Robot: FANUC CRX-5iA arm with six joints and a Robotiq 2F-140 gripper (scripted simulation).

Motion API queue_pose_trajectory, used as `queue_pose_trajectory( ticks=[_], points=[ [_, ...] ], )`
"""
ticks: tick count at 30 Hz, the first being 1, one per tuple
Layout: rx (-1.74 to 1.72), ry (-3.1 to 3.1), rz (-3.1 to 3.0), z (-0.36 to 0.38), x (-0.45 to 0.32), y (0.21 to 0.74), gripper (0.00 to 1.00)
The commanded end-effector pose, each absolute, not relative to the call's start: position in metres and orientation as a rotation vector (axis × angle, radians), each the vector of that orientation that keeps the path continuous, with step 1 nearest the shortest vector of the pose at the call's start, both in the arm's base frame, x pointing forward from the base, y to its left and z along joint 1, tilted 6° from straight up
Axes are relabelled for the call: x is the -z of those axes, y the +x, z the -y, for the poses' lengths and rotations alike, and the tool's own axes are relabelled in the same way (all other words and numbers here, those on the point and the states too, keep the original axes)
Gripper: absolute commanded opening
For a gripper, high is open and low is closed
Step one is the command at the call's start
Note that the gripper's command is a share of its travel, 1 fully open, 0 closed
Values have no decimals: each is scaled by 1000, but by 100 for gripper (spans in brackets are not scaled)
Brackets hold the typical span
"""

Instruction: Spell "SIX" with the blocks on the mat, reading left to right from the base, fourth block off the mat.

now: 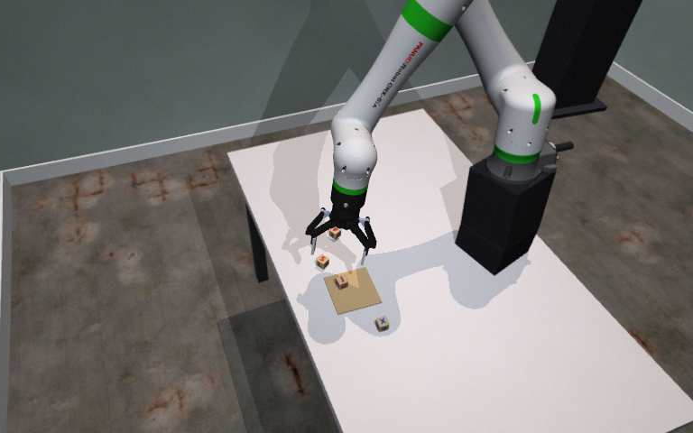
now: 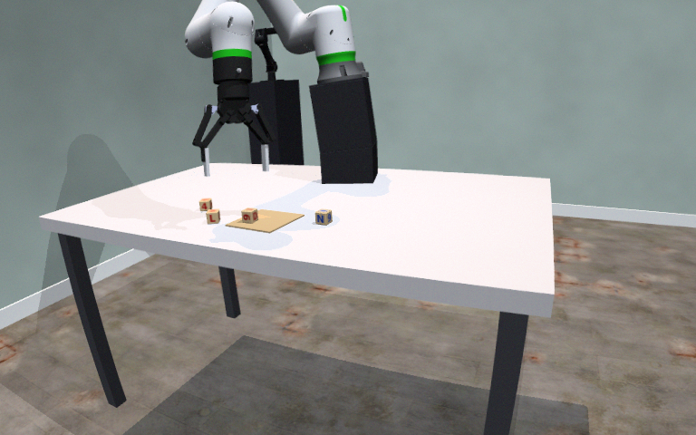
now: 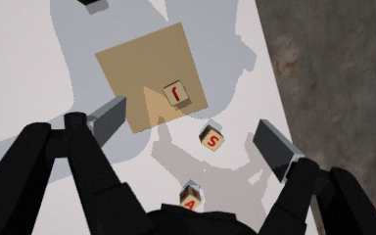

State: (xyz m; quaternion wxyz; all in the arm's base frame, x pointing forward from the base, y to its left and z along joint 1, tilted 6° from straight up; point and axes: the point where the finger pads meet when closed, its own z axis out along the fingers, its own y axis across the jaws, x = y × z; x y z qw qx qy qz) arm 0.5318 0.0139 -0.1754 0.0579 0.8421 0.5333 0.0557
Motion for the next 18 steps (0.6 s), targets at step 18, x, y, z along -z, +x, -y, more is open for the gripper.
queue_pose_trajectory(
  ticks=[18],
  points=[
    [70,1966,-2328,-34,151,520,100]
  ],
)
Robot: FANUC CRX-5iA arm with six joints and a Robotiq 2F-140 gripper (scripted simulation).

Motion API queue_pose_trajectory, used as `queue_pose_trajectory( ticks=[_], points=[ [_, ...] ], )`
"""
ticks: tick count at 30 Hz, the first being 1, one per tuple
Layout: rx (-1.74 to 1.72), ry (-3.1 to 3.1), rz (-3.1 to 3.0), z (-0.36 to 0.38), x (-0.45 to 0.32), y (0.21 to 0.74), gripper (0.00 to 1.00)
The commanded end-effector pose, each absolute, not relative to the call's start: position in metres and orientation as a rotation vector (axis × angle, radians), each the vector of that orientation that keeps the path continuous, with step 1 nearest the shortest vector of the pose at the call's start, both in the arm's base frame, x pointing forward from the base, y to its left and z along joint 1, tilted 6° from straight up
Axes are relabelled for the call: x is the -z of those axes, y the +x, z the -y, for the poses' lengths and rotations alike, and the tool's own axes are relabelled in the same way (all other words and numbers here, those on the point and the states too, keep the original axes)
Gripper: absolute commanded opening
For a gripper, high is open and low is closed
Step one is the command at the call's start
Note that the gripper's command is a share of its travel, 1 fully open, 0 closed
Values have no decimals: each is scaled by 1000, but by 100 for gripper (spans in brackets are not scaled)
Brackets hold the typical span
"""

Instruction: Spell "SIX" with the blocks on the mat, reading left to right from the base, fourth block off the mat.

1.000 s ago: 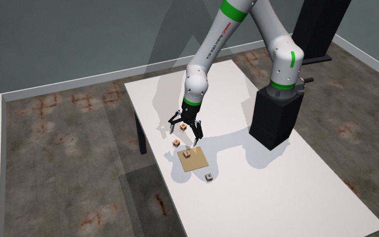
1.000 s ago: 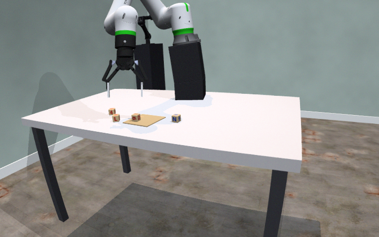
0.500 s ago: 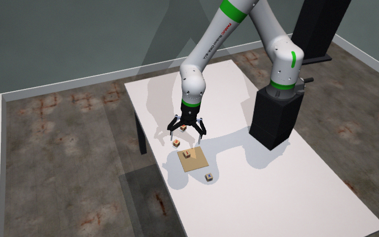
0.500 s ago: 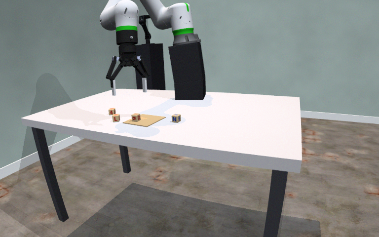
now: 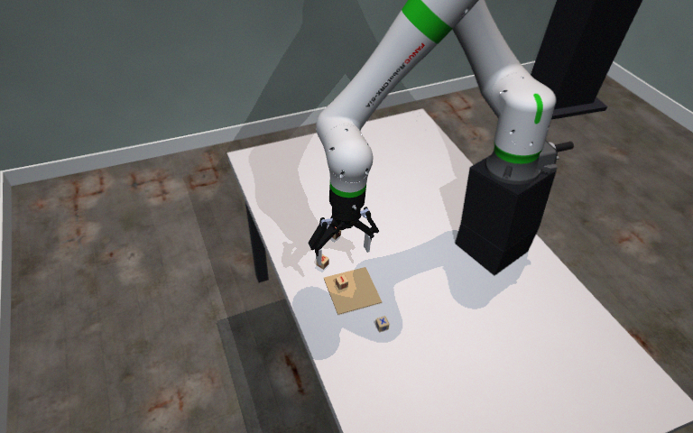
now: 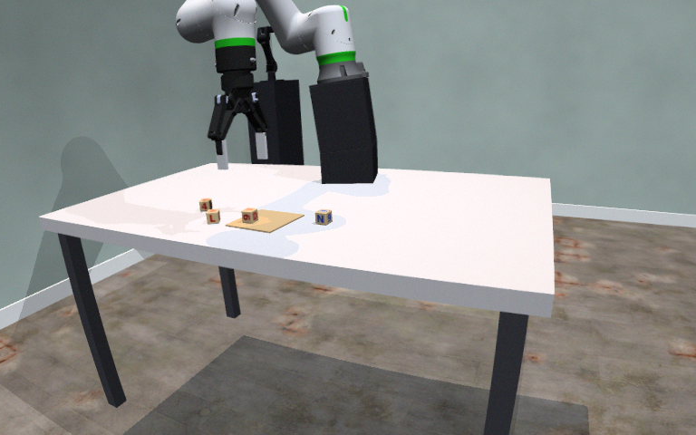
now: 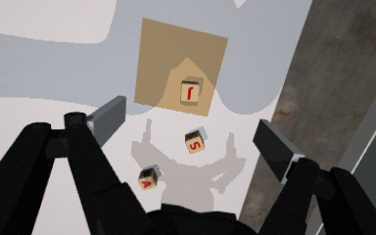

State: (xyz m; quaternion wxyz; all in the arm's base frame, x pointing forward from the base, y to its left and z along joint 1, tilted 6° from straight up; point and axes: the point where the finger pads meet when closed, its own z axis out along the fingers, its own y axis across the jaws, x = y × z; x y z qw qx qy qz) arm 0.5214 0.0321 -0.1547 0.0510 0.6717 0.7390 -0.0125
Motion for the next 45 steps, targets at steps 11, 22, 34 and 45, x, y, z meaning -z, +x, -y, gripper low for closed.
queue_pose_trajectory(
  ticks=[11,22,34,45],
  points=[
    [75,1955,-2337,-34,151,520,100],
    [13,2036,-2275,-49,148,531,100],
    [-288,2441,-1889,-119,126,590,100],
    [-494,2723,-1513,-157,102,637,100]
  ],
)
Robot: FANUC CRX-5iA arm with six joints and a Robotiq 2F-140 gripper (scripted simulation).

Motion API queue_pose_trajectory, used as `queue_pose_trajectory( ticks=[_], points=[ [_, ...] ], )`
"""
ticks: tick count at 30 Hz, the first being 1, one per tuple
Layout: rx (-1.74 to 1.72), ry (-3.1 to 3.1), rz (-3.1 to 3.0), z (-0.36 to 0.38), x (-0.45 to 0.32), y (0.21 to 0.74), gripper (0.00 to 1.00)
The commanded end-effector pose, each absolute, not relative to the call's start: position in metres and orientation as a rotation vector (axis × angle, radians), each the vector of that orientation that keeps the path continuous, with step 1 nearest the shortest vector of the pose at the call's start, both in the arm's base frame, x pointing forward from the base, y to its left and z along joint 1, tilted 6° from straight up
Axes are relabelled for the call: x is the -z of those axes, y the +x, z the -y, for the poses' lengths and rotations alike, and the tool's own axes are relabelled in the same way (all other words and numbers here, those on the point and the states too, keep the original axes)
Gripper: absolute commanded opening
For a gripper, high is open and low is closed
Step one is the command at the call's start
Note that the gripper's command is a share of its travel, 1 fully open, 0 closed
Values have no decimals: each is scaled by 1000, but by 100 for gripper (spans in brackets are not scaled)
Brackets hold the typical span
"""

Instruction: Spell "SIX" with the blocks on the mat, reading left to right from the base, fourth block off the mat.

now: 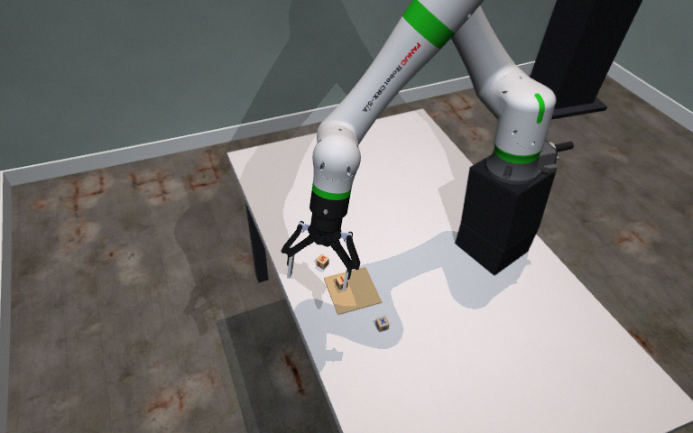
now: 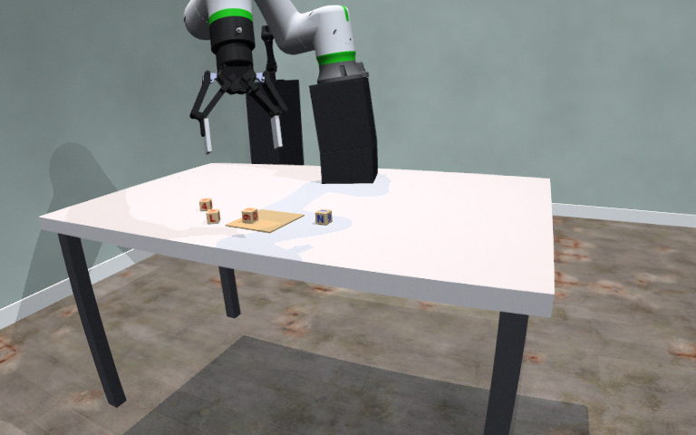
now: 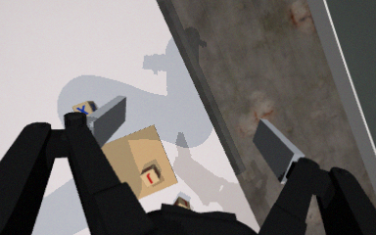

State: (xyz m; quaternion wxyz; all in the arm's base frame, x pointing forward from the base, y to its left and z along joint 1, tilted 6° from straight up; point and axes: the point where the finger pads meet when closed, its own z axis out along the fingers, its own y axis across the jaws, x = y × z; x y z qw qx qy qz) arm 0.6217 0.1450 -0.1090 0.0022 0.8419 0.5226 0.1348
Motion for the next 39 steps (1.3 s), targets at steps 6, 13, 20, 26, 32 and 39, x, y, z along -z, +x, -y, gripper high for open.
queue_pose_trajectory(
  ticks=[6,13,20,26,32,39],
  points=[
    [-599,2866,-1266,-171,88,663,100],
    [-701,3002,-971,-181,72,691,100],
    [-788,3113,-648,-185,58,717,100],
    [-851,3186,-339,-183,47,738,100],
    [-893,3226,-63,-178,39,753,100],
    [-932,3242,331,-166,31,771,100]
  ],
)
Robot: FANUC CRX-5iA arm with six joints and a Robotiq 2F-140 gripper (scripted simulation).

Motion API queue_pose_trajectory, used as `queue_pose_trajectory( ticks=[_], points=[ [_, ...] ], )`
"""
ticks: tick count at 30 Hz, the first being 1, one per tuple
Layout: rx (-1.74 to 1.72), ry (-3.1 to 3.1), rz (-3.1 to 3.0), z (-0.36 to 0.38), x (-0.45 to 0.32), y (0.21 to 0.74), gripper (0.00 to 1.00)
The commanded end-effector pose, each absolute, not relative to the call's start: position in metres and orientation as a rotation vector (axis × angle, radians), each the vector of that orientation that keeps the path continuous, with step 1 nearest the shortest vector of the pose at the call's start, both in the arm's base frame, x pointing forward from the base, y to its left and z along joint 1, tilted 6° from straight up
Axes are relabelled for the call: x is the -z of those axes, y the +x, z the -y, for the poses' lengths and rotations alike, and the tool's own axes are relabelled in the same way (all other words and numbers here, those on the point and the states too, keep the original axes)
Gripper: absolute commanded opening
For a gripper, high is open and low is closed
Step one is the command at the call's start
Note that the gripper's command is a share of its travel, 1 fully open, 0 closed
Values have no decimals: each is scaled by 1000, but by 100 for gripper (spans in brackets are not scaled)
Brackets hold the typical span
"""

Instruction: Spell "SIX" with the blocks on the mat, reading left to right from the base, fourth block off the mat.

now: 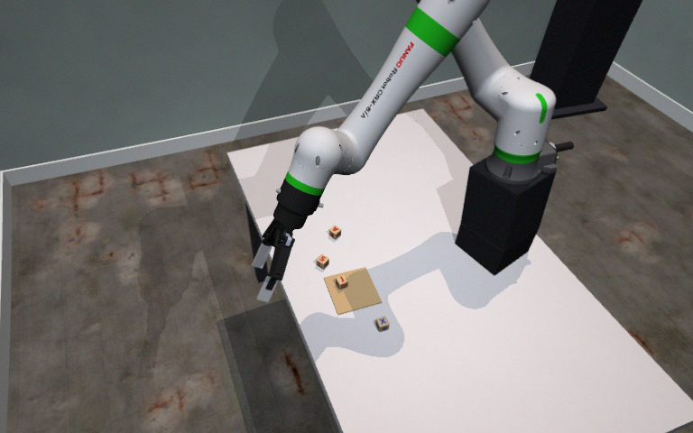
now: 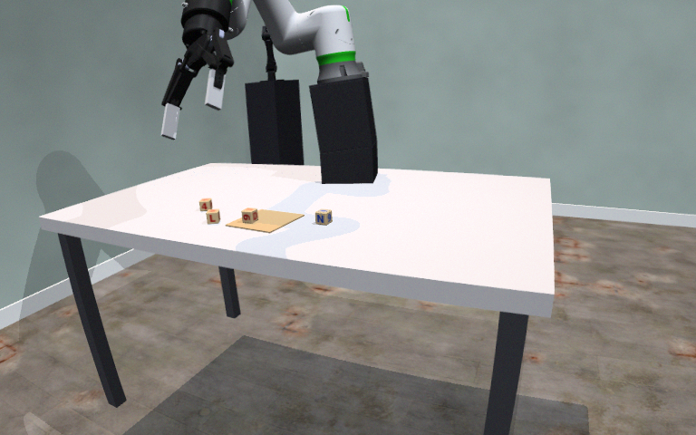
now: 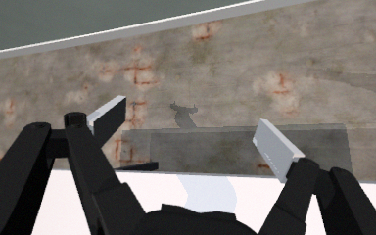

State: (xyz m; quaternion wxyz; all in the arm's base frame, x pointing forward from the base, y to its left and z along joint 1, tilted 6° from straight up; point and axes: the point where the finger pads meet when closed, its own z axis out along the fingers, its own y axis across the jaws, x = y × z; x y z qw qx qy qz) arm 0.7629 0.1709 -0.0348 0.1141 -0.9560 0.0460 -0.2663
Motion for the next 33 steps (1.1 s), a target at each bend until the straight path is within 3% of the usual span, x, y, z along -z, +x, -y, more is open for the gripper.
queue_pose_trajectory(
  ticks=[1,33],
  points=[
    [796,-2756,-331,-164,31,773,100],
    [670,-2176,-1621,-81,47,778,100]
  ],
)
